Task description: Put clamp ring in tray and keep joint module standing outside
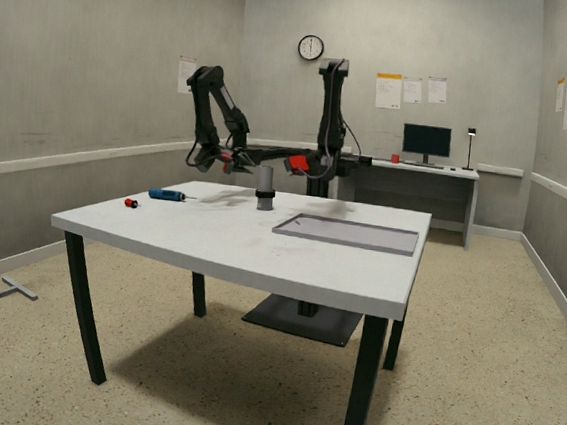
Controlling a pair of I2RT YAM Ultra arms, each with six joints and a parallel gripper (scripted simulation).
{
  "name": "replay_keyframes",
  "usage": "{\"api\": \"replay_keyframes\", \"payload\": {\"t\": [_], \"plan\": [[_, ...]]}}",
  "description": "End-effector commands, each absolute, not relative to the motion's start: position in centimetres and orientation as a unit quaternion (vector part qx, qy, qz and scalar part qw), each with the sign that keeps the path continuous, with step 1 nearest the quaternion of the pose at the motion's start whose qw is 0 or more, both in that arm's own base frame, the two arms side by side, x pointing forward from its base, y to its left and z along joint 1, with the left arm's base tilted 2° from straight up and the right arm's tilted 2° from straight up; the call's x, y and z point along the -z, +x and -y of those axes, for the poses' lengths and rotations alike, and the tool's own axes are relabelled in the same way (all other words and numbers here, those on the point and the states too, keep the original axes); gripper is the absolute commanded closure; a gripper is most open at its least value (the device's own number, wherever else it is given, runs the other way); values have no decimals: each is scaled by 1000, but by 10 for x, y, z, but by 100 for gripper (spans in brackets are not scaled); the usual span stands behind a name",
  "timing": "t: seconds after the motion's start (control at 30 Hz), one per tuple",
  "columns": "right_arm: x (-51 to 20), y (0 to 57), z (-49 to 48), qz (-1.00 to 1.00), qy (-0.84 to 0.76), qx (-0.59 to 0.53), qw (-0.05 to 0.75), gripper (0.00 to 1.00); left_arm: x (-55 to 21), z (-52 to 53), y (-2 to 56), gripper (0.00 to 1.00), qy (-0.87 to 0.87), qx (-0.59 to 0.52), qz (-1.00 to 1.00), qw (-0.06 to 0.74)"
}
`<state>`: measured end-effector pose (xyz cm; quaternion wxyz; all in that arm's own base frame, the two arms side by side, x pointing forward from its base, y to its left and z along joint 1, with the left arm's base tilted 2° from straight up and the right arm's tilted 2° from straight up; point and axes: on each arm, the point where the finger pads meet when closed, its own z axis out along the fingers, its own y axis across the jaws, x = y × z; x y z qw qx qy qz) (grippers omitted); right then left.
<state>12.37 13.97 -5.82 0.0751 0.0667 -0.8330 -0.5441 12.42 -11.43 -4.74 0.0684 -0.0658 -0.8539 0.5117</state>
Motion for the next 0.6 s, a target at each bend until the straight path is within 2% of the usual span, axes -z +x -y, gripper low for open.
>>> {"api": "replay_keyframes", "payload": {"t": [0.0,0.33,0.57], "plan": [[48,147,-147,823,87,561,26,70,47,118,138,70,-91,-526,845,35],[45,154,-147,817,97,568,9,70,43,117,139,70,-87,-534,841,29],[53,147,-147,816,87,571,24,70,49,115,142,70,-88,-531,843,20]]}}
